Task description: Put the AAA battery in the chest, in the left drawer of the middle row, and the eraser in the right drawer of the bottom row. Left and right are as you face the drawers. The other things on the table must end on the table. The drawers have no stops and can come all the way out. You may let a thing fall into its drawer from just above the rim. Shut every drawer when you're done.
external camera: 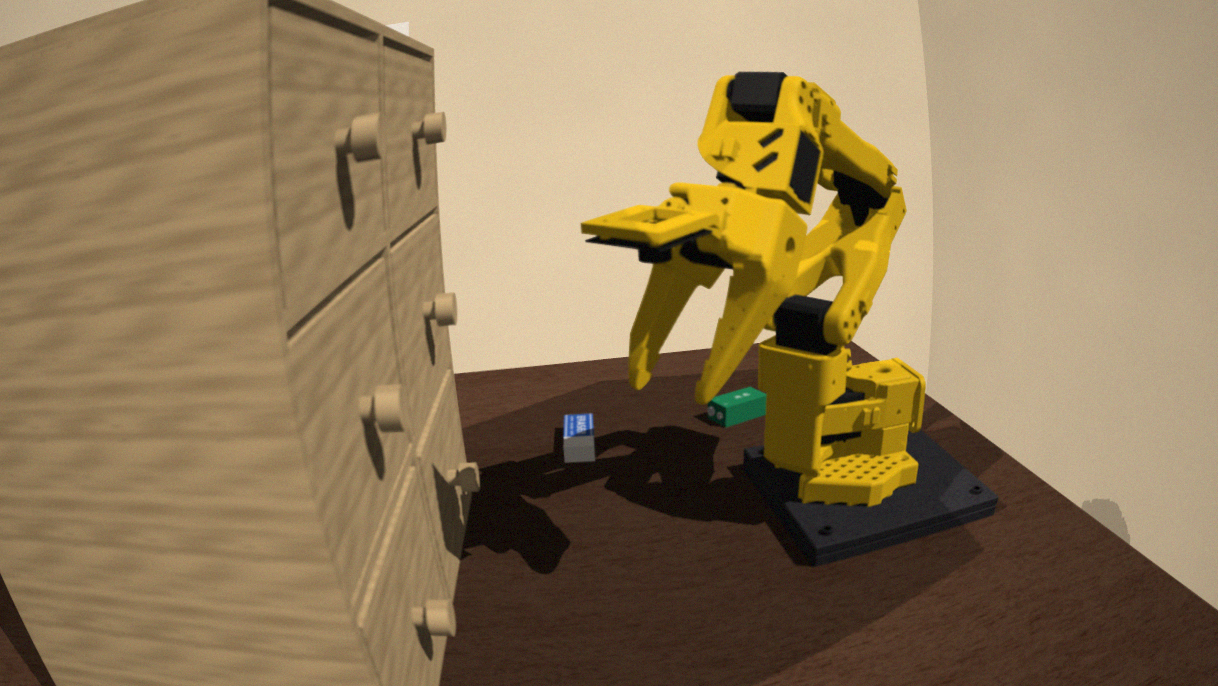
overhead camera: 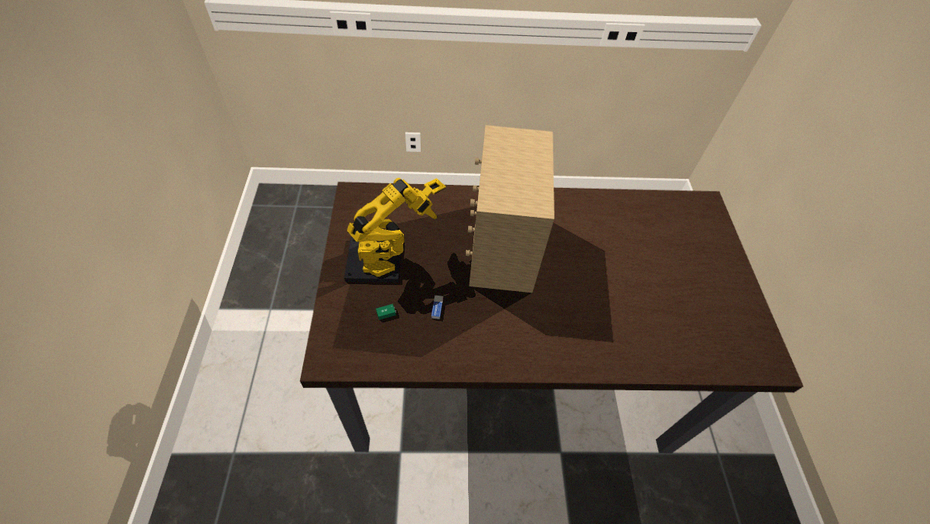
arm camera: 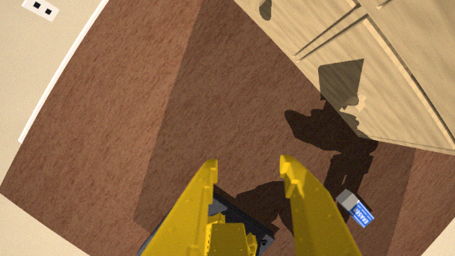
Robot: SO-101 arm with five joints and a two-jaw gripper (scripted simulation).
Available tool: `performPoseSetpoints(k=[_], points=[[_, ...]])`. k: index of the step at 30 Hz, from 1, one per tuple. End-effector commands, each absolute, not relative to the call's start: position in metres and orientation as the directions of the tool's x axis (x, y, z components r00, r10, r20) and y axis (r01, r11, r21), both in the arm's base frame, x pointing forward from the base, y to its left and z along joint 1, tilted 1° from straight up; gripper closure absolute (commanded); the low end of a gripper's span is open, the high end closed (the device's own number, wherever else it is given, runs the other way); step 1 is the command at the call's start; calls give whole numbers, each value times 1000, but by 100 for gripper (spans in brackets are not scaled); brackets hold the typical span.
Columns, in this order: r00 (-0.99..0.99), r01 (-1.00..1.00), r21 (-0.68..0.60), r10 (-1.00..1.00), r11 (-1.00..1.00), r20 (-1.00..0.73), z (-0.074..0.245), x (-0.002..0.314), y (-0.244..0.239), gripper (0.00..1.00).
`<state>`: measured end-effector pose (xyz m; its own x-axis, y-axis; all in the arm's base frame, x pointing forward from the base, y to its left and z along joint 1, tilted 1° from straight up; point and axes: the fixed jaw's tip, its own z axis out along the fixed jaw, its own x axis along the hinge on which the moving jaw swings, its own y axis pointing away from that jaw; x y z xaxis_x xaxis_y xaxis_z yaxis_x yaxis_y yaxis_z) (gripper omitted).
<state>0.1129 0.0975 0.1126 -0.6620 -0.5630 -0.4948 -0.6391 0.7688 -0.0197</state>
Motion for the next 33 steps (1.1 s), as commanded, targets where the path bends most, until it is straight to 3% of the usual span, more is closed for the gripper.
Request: performPoseSetpoints(k=[1,11,33], points=[[-657,-637,-24,-559,771,-506,115,114,96,79],[-657,-637,-24,-559,770,-506,115,114,96,79],[-267,-878,-258,-859,403,-436,113,110,95,79]])
